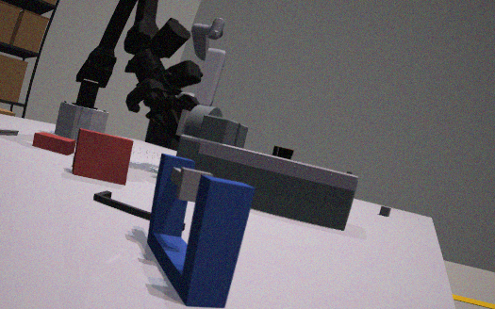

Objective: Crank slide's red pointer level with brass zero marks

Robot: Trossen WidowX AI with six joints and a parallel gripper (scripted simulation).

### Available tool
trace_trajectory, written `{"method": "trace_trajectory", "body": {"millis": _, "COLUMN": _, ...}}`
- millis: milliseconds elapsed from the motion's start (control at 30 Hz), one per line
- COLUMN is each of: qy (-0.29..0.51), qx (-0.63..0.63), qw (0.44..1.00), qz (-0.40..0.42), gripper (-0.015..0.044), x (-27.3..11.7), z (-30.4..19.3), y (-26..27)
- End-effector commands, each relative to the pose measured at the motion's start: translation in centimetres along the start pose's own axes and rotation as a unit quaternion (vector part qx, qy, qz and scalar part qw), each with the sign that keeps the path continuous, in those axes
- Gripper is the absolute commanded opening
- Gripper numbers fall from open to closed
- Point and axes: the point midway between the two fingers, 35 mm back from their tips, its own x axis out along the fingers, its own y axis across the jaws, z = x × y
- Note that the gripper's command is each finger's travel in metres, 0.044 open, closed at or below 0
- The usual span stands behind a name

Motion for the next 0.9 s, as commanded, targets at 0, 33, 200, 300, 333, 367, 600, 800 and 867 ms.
{"method": "trace_trajectory", "body": {"millis": 0, "qy": 0.004, "qx": 0.002, "qw": 1.0, "qz": 0.0, "gripper": 0.0, "x": 0.6, "z": -0.6, "y": 0.0}}
{"method": "trace_trajectory", "body": {"millis": 33, "qy": 0.004, "qx": 0.002, "qw": 1.0, "qz": 0.0, "gripper": 0.0, "x": 0.7, "z": -0.7, "y": -0.1}}
{"method": "trace_trajectory", "body": {"millis": 200, "qy": 0.004, "qx": 0.002, "qw": 1.0, "qz": 0.0, "gripper": 0.0, "x": 1.2, "z": -1.2, "y": -0.5}}
{"method": "trace_trajectory", "body": {"millis": 300, "qy": 0.004, "qx": 0.002, "qw": 1.0, "qz": 0.0, "gripper": 0.0, "x": 1.5, "z": -1.5, "y": -0.8}}
{"method": "trace_trajectory", "body": {"millis": 333, "qy": 0.004, "qx": 0.002, "qw": 1.0, "qz": 0.0, "gripper": 0.0, "x": 1.5, "z": -1.6, "y": -0.9}}
{"method": "trace_trajectory", "body": {"millis": 367, "qy": 0.004, "qx": 0.002, "qw": 1.0, "qz": 0.0, "gripper": 0.0, "x": 1.6, "z": -1.6, "y": -1.0}}
{"method": "trace_trajectory", "body": {"millis": 600, "qy": 0.004, "qx": 0.001, "qw": 1.0, "qz": -0.001, "gripper": 0.0, "x": 2.0, "z": -2.0, "y": -1.8}}
{"method": "trace_trajectory", "body": {"millis": 800, "qy": 0.004, "qx": 0.001, "qw": 1.0, "qz": -0.001, "gripper": 0.0, "x": 2.1, "z": -2.2, "y": -2.5}}
{"method": "trace_trajectory", "body": {"millis": 867, "qy": 0.004, "qx": 0.001, "qw": 1.0, "qz": -0.001, "gripper": 0.0, "x": 2.1, "z": -2.2, "y": -2.7}}
